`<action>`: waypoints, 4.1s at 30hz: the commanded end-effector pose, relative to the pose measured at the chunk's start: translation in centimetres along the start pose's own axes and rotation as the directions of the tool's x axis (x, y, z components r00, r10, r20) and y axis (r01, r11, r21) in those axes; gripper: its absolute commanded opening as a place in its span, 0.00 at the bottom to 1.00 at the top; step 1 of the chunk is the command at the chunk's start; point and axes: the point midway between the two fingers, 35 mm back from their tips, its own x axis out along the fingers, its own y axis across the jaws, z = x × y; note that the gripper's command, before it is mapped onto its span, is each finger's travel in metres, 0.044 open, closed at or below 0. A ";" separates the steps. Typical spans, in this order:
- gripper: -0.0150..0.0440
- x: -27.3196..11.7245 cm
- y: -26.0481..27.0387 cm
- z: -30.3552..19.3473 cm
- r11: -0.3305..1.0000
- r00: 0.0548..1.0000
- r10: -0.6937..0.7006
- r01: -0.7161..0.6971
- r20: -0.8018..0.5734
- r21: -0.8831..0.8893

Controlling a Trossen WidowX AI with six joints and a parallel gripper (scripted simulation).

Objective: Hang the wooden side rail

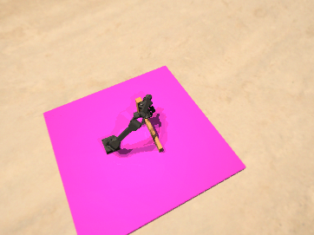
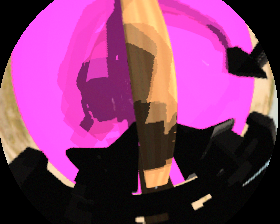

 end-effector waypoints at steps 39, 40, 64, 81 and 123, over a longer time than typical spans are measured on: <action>0.25 -0.5 0.1 -0.8 1.000 1.000 0.012 -0.012 -0.010 0.002; 0.25 -0.5 0.1 -0.8 1.000 1.000 0.012 -0.012 -0.010 0.002; 0.25 -0.7 0.1 -1.0 1.000 1.000 0.012 -0.012 -0.011 0.002; 0.25 -0.5 0.0 -1.2 1.000 1.000 0.012 -0.012 -0.011 0.002; 0.25 -0.6 0.0 -1.5 1.000 1.000 0.012 -0.012 -0.011 0.002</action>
